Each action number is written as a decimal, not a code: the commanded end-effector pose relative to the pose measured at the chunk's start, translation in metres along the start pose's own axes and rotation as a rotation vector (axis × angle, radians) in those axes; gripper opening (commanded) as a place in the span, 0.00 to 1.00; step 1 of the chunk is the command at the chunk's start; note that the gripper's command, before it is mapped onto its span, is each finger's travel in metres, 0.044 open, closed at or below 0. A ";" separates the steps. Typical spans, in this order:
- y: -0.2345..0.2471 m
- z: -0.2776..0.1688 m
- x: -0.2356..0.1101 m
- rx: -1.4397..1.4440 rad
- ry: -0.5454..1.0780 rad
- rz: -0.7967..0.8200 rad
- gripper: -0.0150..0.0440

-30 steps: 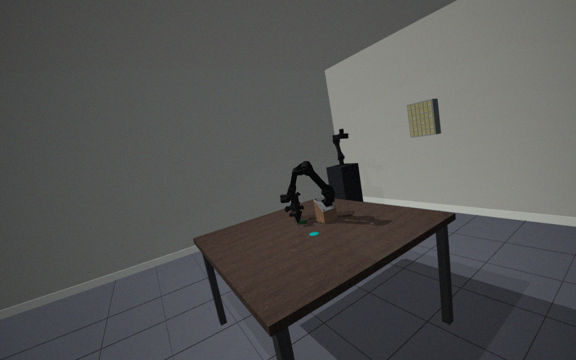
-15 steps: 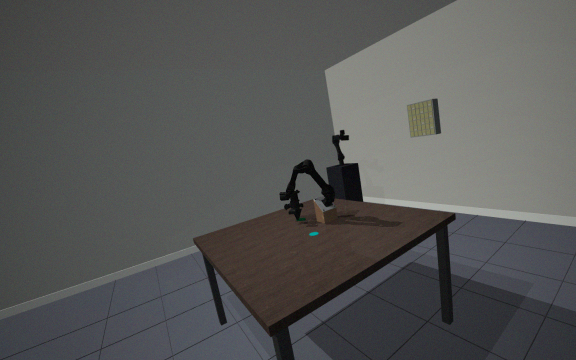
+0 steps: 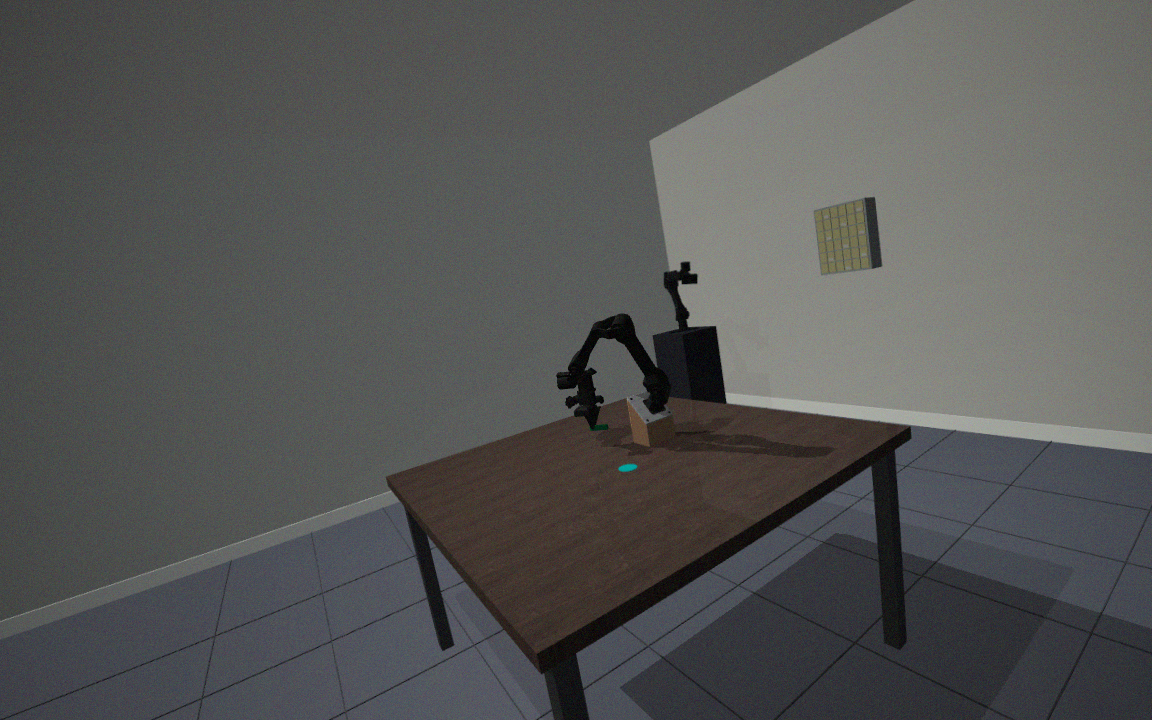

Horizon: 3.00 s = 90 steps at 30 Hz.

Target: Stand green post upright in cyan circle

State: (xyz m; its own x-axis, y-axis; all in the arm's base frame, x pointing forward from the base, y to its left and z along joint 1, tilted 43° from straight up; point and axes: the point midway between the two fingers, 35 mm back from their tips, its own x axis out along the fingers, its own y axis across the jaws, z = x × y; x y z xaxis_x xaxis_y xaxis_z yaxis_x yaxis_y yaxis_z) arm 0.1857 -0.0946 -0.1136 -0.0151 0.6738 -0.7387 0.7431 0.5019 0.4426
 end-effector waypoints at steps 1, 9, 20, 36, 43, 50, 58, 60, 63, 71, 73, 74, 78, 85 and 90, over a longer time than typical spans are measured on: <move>0.000 0.002 -0.015 -0.007 -0.009 -0.003 0.29; -0.001 -0.001 -0.040 -0.007 -0.008 -0.003 0.29; 0.005 -0.005 -0.057 -0.018 -0.011 -0.006 0.29; 0.051 -0.014 -0.068 -0.089 -0.031 -0.024 0.29; 0.071 -0.020 -0.071 -0.122 -0.037 -0.029 0.29; 0.091 -0.028 -0.074 -0.156 -0.042 -0.032 0.29; 0.113 -0.039 -0.076 -0.196 -0.046 -0.033 0.29; 0.118 -0.043 -0.076 -0.206 -0.046 -0.033 0.29; 0.126 -0.048 -0.077 -0.221 -0.047 -0.033 0.29; 0.147 -0.062 -0.078 -0.262 -0.046 -0.031 0.29; 0.152 -0.066 -0.078 -0.273 -0.046 -0.030 0.29; 0.154 -0.068 -0.078 -0.278 -0.046 -0.029 0.29; 0.164 -0.077 -0.078 -0.299 -0.044 -0.027 0.29; 0.180 -0.093 -0.078 -0.336 -0.040 -0.022 0.29; 0.190 -0.105 -0.077 -0.363 -0.035 -0.018 0.29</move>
State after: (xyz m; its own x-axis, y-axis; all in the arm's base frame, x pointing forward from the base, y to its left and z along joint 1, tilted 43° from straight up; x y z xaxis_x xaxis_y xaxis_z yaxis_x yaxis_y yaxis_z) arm 0.2582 -0.0015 0.0737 -0.0009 0.6425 -0.7663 0.4667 0.6780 0.5679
